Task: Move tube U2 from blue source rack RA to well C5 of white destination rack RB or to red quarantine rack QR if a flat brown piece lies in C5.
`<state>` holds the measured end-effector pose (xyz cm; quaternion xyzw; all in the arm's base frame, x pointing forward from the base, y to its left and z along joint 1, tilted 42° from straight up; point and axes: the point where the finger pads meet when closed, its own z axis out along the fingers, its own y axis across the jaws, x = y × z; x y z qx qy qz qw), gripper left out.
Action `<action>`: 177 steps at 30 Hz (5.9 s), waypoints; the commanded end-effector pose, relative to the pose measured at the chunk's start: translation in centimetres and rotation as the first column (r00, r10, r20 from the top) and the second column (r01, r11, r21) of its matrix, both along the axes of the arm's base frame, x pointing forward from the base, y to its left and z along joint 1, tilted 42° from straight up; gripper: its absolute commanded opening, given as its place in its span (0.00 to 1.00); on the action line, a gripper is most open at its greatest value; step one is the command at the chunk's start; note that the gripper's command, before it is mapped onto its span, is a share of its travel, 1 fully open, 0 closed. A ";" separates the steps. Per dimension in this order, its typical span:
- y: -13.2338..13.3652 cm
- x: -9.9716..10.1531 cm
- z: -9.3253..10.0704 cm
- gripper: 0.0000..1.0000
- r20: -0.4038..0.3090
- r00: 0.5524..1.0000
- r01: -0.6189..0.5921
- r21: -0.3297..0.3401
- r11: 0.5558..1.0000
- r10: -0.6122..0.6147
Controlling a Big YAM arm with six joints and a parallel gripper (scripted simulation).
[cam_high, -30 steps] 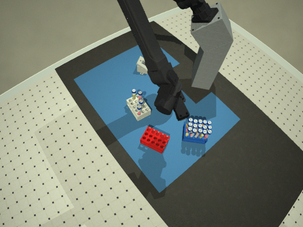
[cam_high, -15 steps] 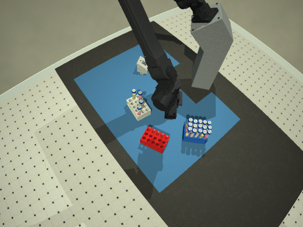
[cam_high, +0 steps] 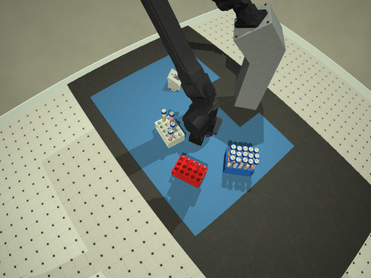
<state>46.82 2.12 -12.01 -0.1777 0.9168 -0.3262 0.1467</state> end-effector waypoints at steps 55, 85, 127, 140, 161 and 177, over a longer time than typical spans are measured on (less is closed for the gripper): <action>3.1 -1.4 -1.4 0.30 -0.618 0.546 -0.783 -0.135 0.608 0.566; 8.3 -5.4 -7.3 0.30 -0.582 0.597 -0.745 -0.146 0.651 0.552; 4.9 -3.7 -11.9 0.30 -0.609 0.570 -0.760 -0.135 0.636 0.552; 5.3 -3.6 -11.9 0.30 -0.603 0.564 -0.771 -0.140 0.622 0.564; 4.4 -2.8 -12.3 0.30 -0.597 0.578 -0.760 -0.144 0.634 0.557; 4.4 -3.2 -13.4 0.30 -0.609 0.561 -0.770 -0.136 0.624 0.560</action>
